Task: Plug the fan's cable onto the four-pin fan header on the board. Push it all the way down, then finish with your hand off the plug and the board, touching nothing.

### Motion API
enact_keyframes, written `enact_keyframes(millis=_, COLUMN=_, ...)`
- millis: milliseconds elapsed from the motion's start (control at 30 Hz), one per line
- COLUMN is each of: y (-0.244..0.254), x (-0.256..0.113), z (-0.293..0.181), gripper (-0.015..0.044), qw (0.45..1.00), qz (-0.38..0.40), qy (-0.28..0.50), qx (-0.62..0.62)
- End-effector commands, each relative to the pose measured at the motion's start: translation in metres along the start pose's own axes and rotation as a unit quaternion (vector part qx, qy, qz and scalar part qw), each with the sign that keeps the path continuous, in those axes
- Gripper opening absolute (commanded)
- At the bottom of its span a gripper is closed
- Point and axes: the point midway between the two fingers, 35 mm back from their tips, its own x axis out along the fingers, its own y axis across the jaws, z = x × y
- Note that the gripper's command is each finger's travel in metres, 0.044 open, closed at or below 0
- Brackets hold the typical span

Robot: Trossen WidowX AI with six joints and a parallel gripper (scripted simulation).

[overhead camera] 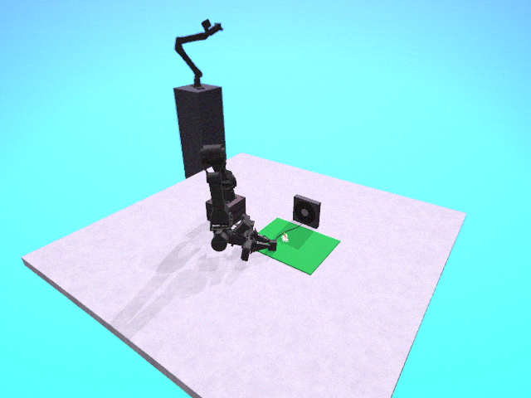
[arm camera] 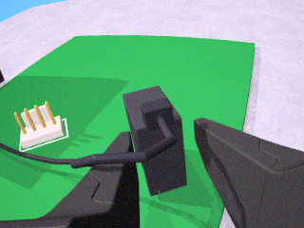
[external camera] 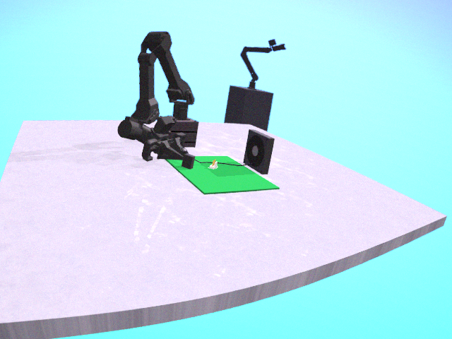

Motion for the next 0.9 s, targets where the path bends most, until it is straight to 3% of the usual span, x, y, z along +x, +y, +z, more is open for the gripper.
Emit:
enact_keyframes(millis=0, y=0.0, x=0.0, z=0.0, gripper=0.014, qw=1.0, qz=0.0, qy=0.0, qx=0.0)
enact_keyframes(millis=867, y=-0.003, x=-0.0087, z=-0.0042, gripper=0.014, qw=1.0, qz=-0.005, qy=0.01, qx=0.0)
